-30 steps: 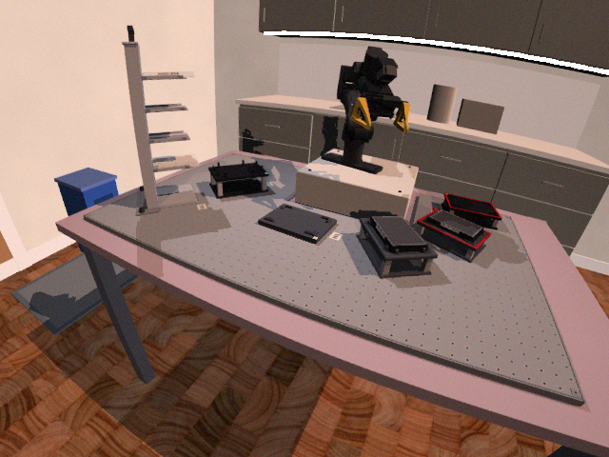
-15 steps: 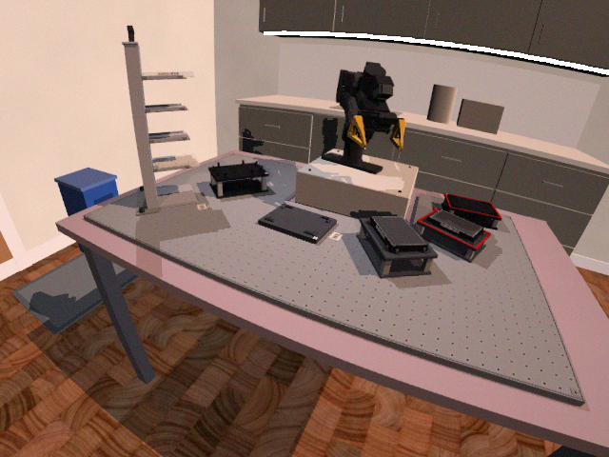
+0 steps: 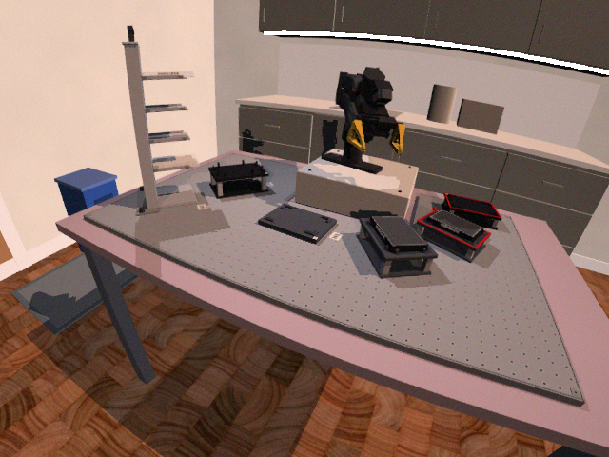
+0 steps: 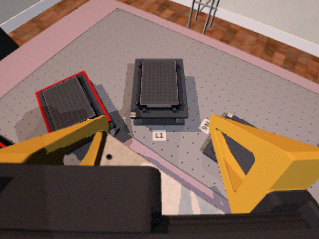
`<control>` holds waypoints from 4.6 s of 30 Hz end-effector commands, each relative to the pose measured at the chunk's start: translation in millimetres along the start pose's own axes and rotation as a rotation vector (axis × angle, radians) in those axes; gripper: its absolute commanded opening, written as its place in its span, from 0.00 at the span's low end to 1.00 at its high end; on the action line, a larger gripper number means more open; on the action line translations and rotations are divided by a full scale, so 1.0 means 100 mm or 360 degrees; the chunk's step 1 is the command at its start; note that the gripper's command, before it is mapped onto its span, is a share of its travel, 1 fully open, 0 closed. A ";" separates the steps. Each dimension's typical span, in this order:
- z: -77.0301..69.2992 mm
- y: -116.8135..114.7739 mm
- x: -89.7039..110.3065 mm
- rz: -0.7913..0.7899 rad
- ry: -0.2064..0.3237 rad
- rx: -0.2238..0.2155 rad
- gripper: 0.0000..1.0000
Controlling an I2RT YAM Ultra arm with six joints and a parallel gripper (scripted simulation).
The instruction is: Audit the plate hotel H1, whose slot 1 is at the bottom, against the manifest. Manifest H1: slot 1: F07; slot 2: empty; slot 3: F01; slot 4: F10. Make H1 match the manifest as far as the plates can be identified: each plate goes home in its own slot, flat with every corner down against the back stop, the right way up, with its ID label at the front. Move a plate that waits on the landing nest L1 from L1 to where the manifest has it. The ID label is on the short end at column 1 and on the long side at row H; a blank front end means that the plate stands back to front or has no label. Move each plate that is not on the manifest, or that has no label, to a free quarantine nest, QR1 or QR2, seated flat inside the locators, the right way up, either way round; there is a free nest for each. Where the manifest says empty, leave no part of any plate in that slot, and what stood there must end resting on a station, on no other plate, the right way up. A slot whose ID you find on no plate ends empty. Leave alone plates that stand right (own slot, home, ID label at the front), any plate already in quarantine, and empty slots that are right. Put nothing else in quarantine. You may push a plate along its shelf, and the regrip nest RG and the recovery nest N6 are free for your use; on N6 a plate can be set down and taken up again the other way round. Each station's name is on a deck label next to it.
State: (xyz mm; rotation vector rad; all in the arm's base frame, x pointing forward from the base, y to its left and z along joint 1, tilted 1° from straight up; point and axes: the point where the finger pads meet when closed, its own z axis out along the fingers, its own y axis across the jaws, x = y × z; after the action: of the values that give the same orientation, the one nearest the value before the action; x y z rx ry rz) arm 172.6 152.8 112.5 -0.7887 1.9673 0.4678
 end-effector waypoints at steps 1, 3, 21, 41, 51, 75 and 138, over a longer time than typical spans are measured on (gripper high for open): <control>-0.01 0.00 -0.04 0.0002 -0.0017 0.0001 1.00; -0.01 0.00 -0.04 0.0002 -0.0017 0.0001 1.00; 0.03 0.00 0.03 0.0002 -0.0017 0.0001 1.00; 0.17 0.00 0.28 0.0002 -0.0017 0.0001 1.00; 0.24 0.00 0.39 0.0002 -0.0017 0.0001 1.00; 0.24 0.00 0.39 0.0002 -0.0017 0.0001 1.00; 0.07 0.00 0.09 0.0002 -0.0017 0.0001 1.00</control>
State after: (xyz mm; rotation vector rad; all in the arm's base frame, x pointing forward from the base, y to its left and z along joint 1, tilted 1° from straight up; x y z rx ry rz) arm 175.0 154.9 99.3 -0.7811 1.9454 0.4712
